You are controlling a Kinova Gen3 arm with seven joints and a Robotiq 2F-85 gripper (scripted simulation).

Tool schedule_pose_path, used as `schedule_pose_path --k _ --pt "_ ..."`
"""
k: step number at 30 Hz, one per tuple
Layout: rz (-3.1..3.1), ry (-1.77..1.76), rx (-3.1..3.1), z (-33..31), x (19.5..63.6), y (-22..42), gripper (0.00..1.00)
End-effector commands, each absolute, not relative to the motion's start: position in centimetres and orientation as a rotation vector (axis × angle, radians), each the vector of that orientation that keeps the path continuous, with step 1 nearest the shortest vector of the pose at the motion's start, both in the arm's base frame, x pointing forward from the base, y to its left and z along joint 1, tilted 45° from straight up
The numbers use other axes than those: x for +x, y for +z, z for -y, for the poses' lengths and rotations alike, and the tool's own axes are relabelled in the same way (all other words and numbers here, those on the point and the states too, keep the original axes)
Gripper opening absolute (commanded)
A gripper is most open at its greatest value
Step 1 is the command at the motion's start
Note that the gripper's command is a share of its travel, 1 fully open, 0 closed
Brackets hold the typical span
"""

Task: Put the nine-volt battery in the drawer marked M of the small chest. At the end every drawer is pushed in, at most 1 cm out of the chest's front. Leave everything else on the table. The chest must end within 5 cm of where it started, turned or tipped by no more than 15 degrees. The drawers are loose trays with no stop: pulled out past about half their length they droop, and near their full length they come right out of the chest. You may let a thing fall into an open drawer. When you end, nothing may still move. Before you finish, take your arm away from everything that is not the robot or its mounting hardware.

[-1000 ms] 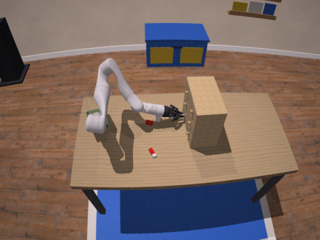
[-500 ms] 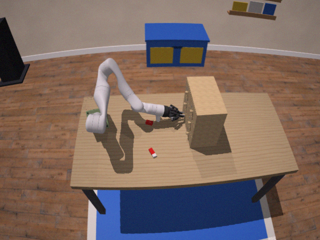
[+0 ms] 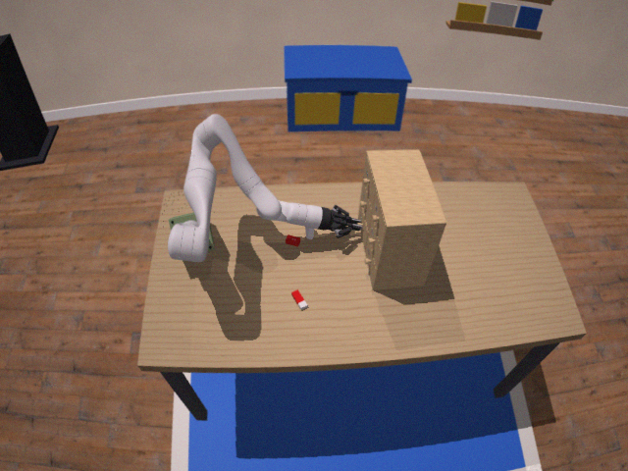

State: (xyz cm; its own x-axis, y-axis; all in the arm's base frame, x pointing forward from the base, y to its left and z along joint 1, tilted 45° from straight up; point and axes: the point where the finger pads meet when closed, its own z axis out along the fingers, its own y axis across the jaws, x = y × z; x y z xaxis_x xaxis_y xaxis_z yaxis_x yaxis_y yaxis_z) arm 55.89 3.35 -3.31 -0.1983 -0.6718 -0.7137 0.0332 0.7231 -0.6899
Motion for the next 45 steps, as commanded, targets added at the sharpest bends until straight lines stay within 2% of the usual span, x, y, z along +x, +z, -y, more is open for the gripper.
schedule_pose_path --k 1,45 --pt "-1.661 -0.691 -0.520 -3.4 55.8 -3.3 0.13" --pt "-1.661 -0.691 -0.520 -3.1 51.2 -3.9 0.13"
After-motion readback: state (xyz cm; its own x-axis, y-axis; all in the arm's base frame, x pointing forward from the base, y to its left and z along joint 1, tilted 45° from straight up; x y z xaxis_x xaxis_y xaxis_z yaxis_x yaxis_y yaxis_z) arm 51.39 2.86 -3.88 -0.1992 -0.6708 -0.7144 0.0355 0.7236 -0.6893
